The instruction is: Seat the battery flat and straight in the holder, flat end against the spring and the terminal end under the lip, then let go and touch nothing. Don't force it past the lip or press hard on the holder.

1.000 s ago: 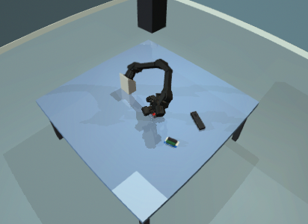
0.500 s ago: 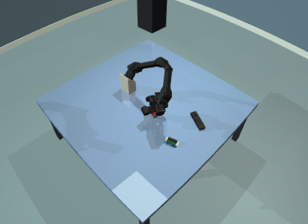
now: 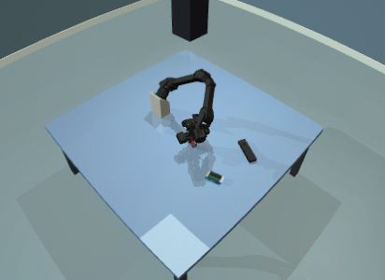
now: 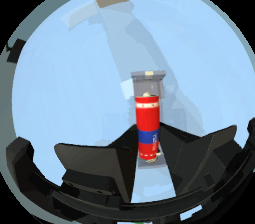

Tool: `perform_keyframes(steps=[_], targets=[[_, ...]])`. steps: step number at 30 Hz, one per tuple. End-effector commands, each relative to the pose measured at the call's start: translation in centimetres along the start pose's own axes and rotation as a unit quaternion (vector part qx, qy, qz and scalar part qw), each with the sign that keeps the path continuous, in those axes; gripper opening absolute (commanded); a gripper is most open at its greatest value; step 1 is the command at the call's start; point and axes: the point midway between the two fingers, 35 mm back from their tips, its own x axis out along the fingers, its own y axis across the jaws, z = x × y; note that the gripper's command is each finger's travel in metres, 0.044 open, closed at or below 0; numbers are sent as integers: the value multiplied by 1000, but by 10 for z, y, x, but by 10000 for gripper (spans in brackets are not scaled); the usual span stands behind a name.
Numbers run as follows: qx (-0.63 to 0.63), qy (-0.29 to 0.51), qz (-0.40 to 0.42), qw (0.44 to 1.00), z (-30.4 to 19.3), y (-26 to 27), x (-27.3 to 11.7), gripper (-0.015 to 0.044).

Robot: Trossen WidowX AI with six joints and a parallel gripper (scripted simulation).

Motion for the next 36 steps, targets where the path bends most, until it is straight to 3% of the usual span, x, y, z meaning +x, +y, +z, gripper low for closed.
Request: perform_keyframes(steps=[1, 36], targets=[[-2, 16, 0, 1000, -4, 0, 1, 68], [0, 78, 4, 997, 3, -3, 4, 68]])
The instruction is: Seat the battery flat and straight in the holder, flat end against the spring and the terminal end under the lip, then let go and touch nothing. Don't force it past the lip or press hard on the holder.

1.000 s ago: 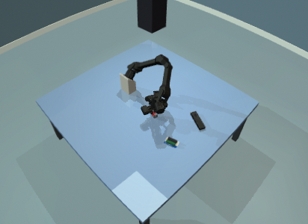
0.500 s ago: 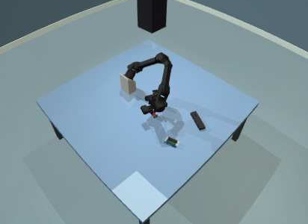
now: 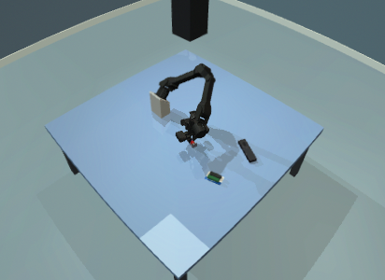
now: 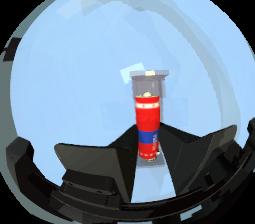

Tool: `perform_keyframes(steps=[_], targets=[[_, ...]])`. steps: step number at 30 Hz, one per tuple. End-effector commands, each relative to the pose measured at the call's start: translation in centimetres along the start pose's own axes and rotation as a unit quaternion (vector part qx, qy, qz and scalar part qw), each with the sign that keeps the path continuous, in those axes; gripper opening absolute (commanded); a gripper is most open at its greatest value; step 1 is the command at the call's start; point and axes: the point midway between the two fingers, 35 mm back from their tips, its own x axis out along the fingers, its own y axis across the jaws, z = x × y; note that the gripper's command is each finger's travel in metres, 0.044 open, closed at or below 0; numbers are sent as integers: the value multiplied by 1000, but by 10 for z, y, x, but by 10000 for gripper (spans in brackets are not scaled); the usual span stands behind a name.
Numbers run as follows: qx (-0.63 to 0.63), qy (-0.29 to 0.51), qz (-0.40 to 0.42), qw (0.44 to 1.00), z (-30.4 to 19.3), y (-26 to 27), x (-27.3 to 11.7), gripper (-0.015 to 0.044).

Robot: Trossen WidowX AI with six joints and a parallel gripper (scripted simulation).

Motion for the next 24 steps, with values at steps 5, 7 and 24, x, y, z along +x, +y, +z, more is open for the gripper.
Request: perform_keyframes(steps=[5, 7, 24], targets=[[-1, 18, -1, 1000, 1, -2, 2, 68], [-1, 22, -1, 1000, 1, -2, 2, 68], [-1, 45, 1, 999, 5, -3, 2, 68]])
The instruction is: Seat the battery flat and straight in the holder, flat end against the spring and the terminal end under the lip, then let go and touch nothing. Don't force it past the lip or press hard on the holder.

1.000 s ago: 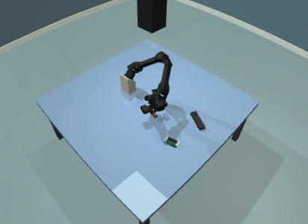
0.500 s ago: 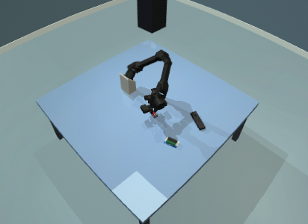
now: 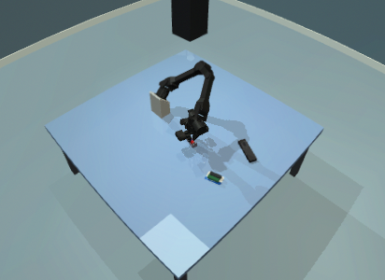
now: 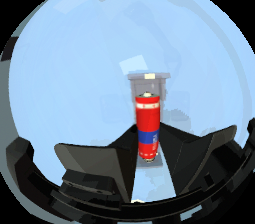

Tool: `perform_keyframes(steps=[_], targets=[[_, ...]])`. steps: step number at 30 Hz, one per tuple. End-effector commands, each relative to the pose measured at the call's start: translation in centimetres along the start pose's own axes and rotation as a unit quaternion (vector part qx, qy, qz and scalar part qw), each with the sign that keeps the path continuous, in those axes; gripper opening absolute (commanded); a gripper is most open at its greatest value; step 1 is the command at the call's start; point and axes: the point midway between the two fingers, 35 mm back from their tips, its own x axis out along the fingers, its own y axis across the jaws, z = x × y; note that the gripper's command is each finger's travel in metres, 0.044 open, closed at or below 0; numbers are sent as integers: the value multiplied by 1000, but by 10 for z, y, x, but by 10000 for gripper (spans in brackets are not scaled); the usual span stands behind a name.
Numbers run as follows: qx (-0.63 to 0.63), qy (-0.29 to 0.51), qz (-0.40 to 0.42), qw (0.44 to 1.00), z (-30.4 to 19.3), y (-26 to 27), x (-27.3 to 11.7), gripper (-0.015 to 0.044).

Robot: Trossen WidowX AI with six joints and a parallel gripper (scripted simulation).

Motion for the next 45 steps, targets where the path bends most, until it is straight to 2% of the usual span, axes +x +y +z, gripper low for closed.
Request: perform_keyframes(steps=[1, 38, 42, 45], targets=[[1, 4, -2, 1000, 2, -1, 0, 68], [1, 13, 1, 1000, 13, -1, 1, 68], [1, 13, 1, 1000, 13, -1, 1, 170], [1, 13, 1, 1000, 13, -1, -1, 170]])
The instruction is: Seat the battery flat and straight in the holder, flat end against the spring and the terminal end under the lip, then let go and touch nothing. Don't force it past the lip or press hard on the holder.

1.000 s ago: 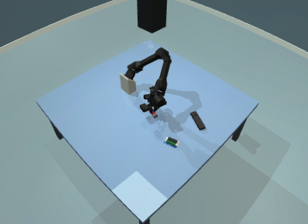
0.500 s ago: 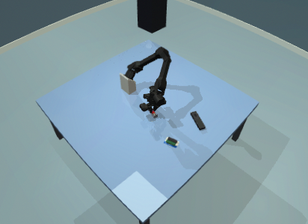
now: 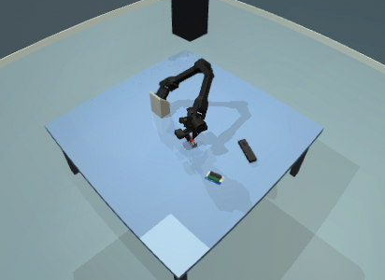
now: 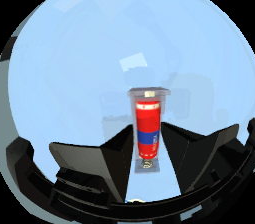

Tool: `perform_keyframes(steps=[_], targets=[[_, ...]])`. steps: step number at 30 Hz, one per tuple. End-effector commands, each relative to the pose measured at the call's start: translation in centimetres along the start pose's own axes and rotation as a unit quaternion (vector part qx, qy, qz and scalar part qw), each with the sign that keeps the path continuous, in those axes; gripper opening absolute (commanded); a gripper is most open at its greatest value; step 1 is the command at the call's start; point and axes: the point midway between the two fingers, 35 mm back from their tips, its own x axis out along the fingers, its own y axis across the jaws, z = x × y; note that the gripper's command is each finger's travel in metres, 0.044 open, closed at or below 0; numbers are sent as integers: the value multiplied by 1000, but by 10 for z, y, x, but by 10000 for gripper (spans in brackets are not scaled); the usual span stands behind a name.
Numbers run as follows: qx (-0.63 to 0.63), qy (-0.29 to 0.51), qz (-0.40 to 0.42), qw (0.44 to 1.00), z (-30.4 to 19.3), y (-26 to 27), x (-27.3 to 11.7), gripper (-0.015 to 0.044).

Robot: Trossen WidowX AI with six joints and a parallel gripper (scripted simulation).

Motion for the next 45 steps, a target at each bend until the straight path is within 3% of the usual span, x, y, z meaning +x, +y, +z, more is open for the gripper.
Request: perform_keyframes(steps=[1, 11, 14, 22, 45], targets=[[2, 0, 0, 1000, 0, 0, -3, 170], [0, 0, 0, 1000, 0, 1, -15, 170], [2, 1, -2, 1000, -1, 2, -21, 249], [-1, 1, 2, 1000, 0, 6, -84, 440], [0, 0, 2, 1000, 1, 7, -89, 440]])
